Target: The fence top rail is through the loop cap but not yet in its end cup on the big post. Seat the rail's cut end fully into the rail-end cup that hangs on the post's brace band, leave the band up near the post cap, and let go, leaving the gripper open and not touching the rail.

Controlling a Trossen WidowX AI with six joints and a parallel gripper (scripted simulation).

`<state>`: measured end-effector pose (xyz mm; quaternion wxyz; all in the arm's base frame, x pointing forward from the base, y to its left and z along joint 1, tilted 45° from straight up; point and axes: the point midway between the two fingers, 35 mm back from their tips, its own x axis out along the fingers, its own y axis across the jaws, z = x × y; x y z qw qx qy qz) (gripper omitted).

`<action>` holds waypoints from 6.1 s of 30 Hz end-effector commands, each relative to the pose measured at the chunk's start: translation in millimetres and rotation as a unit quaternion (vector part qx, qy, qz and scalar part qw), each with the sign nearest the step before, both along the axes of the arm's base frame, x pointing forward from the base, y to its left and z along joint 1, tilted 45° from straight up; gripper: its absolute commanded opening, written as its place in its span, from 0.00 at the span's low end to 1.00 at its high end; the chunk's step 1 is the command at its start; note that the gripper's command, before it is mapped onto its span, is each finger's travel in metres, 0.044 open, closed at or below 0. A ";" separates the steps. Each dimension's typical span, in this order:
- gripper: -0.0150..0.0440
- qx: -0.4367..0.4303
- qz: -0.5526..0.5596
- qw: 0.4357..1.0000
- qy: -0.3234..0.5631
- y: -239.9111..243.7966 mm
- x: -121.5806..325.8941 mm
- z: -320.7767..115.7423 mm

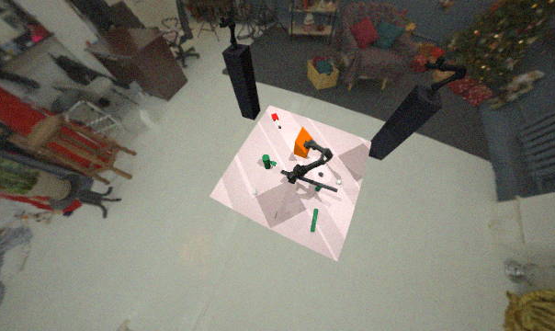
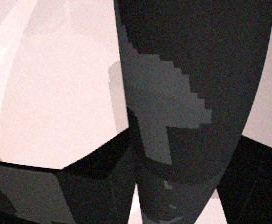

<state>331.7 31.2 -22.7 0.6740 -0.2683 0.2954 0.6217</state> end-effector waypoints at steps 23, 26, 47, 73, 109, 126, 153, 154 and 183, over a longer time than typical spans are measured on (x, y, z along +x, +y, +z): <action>0.25 -0.139 0.001 0.990 0.004 -76.0 -2.6 27.3; 0.25 -0.139 0.001 0.990 0.004 -76.7 -2.5 27.5; 0.25 -0.139 0.001 0.990 0.004 -86.0 -0.9 30.7; 0.25 -0.134 0.008 0.991 0.007 -98.7 -4.1 14.3; 0.25 -0.134 0.008 0.991 0.007 -98.7 -4.1 14.3; 0.25 -0.125 0.011 0.992 0.010 -90.3 -3.9 15.3; 0.25 -0.130 0.012 0.991 0.010 -95.7 -3.5 15.9; 0.25 -0.130 0.012 0.991 0.010 -95.9 -3.5 15.9; 0.25 -0.120 0.017 0.993 0.015 -89.6 -4.0 15.1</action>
